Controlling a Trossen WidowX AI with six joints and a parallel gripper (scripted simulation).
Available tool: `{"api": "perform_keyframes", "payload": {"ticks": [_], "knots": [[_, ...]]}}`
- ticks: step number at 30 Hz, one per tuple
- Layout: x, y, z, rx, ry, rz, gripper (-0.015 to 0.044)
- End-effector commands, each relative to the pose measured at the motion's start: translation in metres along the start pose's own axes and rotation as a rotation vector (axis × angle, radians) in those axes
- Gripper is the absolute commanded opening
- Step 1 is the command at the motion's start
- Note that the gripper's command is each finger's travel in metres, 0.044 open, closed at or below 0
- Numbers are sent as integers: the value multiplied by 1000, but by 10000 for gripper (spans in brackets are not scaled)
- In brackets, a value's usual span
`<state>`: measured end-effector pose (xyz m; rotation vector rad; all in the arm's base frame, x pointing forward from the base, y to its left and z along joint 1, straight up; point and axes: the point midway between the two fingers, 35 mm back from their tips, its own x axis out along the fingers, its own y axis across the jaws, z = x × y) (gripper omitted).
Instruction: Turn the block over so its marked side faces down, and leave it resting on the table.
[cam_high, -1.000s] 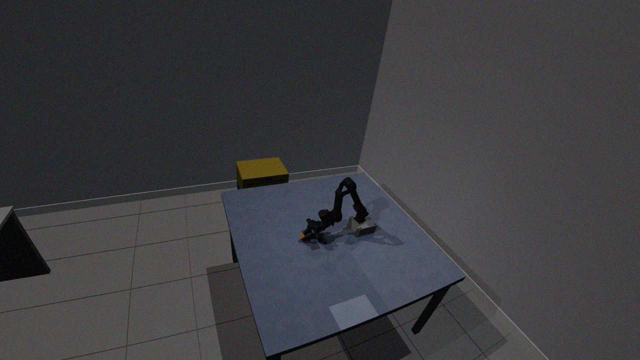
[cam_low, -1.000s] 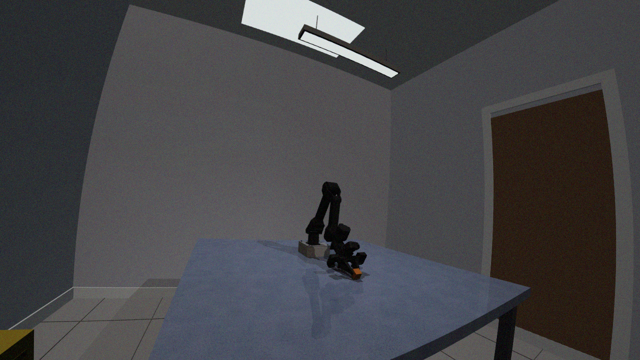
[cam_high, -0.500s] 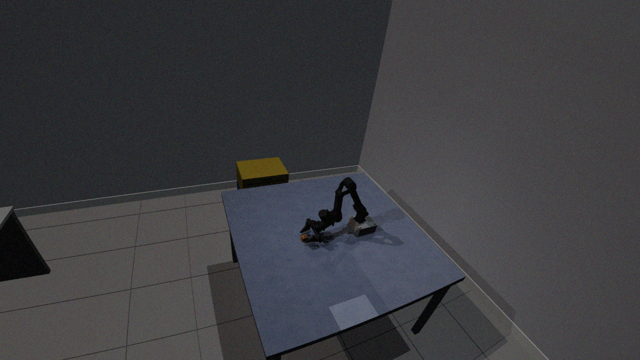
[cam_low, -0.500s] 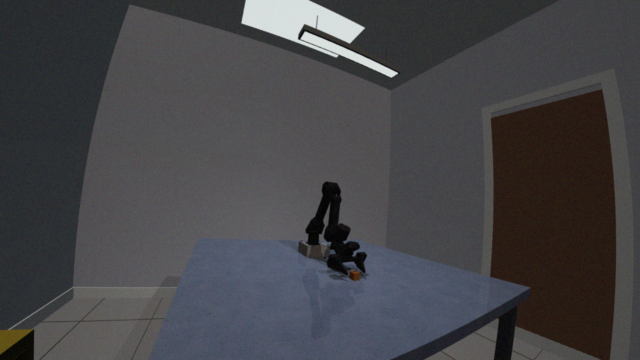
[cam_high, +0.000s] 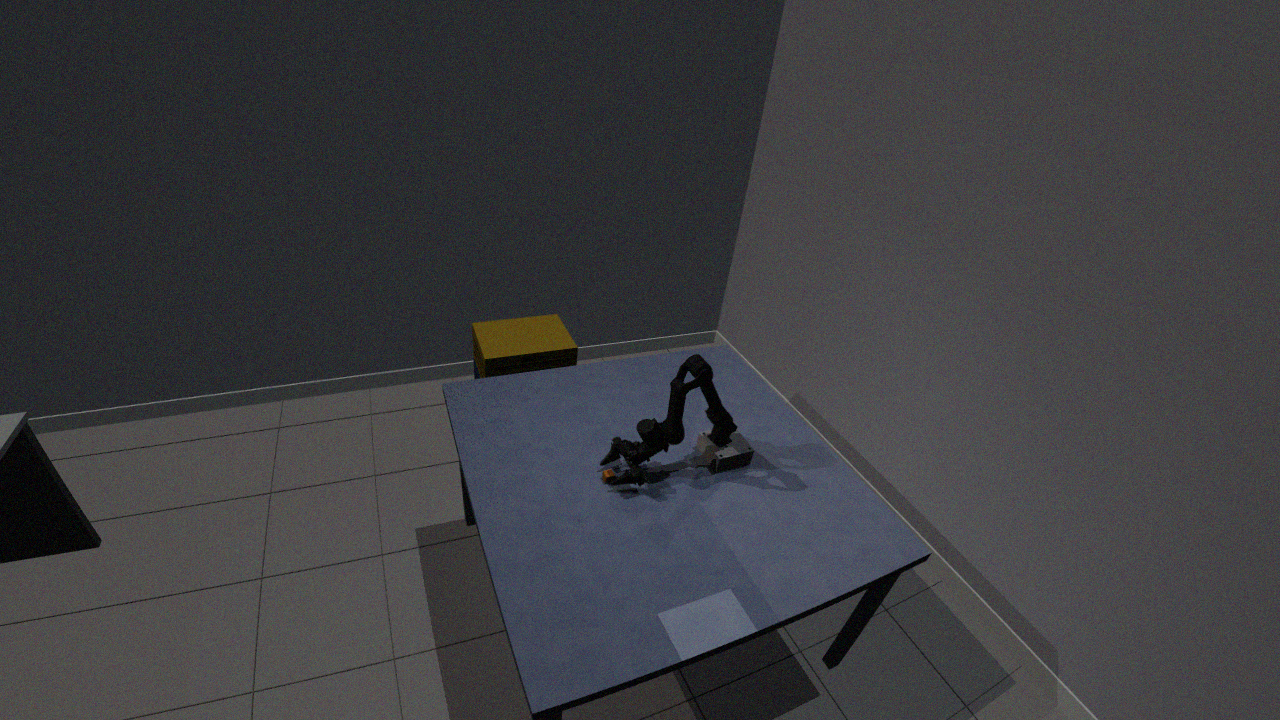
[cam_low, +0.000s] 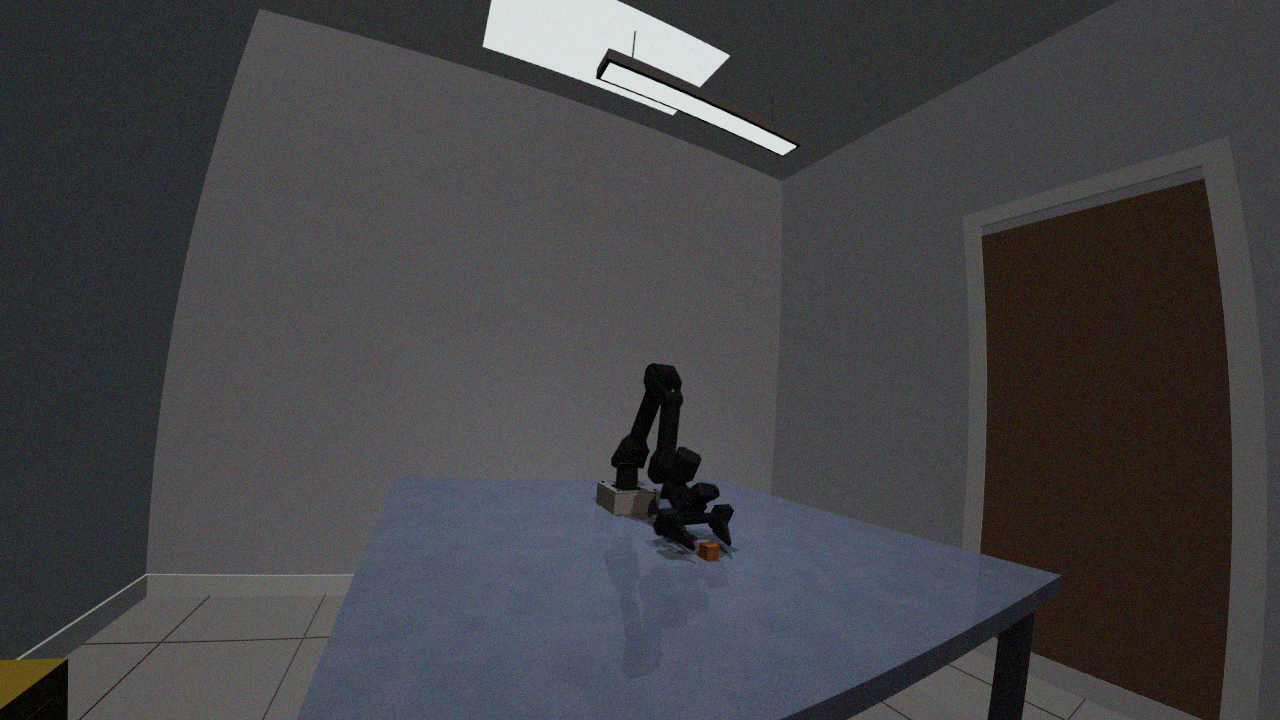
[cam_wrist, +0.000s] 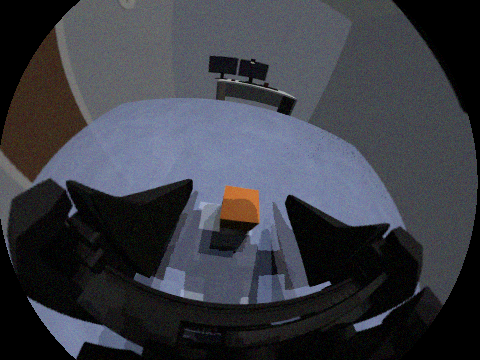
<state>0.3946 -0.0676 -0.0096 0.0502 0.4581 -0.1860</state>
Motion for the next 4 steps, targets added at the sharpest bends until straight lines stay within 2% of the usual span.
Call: {"api": "perform_keyframes", "payload": {"ticks": [1, 4], "knots": [[-1, 0, -2, -4, 3, -3, 440], [-1, 0, -2, -4, 3, -3, 440]]}}
